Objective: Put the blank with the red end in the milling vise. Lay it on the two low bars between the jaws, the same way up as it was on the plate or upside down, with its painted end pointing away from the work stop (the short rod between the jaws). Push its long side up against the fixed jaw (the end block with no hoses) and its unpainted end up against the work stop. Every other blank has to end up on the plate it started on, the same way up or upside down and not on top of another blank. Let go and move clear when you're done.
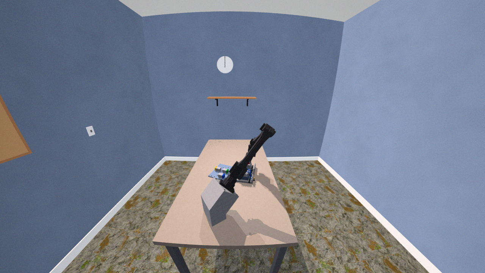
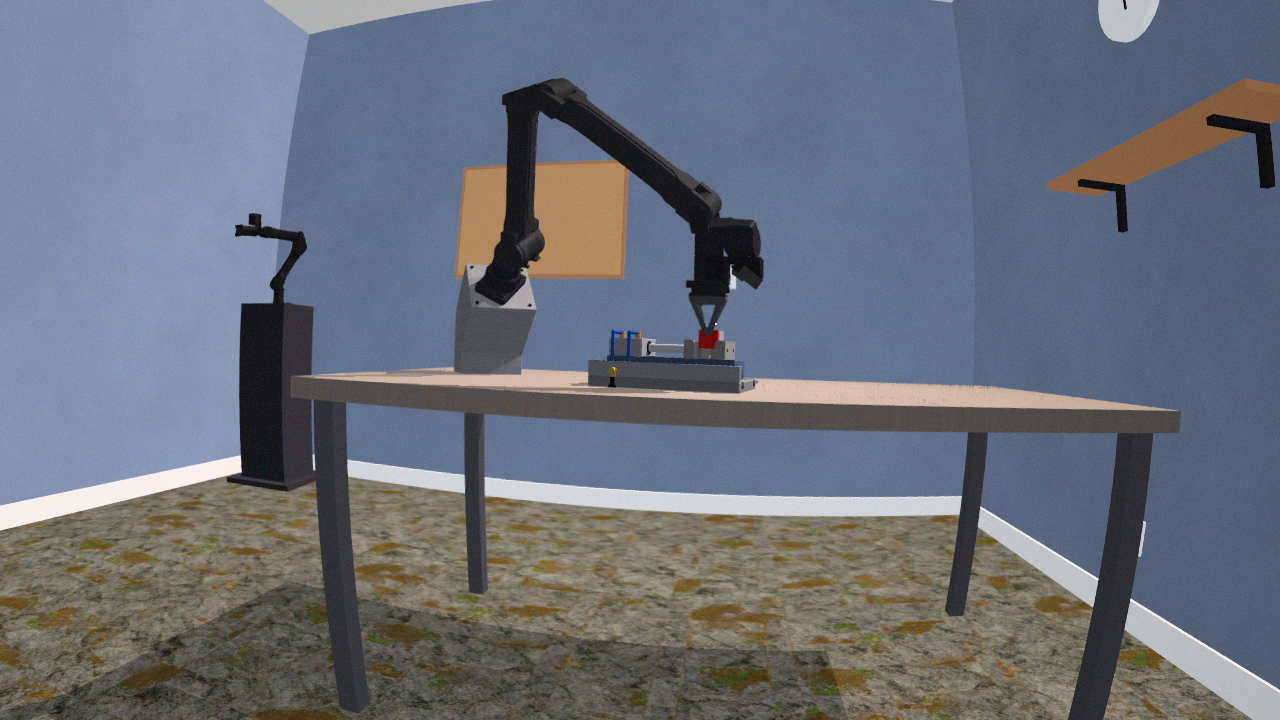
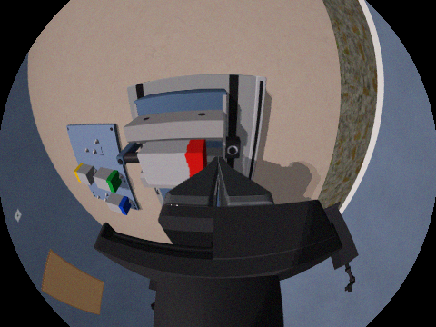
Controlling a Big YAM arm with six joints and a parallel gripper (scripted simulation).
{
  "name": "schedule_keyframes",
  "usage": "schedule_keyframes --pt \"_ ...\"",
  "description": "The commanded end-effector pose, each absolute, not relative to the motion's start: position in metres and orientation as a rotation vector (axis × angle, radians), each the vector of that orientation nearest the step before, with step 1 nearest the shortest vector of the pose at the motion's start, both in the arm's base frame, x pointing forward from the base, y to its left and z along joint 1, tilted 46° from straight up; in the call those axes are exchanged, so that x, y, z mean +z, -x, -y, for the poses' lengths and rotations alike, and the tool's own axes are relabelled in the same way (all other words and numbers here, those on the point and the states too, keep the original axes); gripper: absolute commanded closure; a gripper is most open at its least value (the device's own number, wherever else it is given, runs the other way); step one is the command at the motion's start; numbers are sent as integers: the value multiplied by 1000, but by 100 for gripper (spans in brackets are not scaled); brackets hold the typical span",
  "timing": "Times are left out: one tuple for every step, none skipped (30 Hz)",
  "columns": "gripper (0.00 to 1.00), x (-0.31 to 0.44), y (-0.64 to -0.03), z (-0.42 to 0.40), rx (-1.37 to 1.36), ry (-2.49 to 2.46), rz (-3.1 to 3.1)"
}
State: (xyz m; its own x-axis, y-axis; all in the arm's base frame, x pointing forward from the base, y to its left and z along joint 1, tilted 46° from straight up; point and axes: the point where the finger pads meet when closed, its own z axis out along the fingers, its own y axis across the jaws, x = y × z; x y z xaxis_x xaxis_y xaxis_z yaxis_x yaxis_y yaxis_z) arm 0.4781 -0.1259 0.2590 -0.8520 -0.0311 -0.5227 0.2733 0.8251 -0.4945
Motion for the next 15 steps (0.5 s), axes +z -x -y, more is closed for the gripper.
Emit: schedule_keyframes --pt "100 253 -479 129 -784 -169 -2488" --pt "100 253 -479 129 -784 -168 -2489" --pt "100 253 -479 128 -784 -167 -2488" --pt "100 253 -479 128 -783 -167 -2488" --pt "100 253 -479 127 -782 -166 -2487" --pt "100 253 -479 127 -782 -166 -2487" --pt "100 253 -479 126 -781 -166 -2486" --pt "100 253 -480 125 -780 -165 -2485" --pt "100 253 -480 125 -780 -165 -2485" --pt "100 253 -480 125 -780 -165 -2485" --pt "100 253 -480 125 -779 -165 -2485" --pt "100 253 -480 124 -779 -164 -2485" --pt "100 252 -481 123 -778 -163 -2485" --pt "100 252 -481 122 -777 -163 -2485" --pt "100 252 -481 121 -776 -162 -2484"
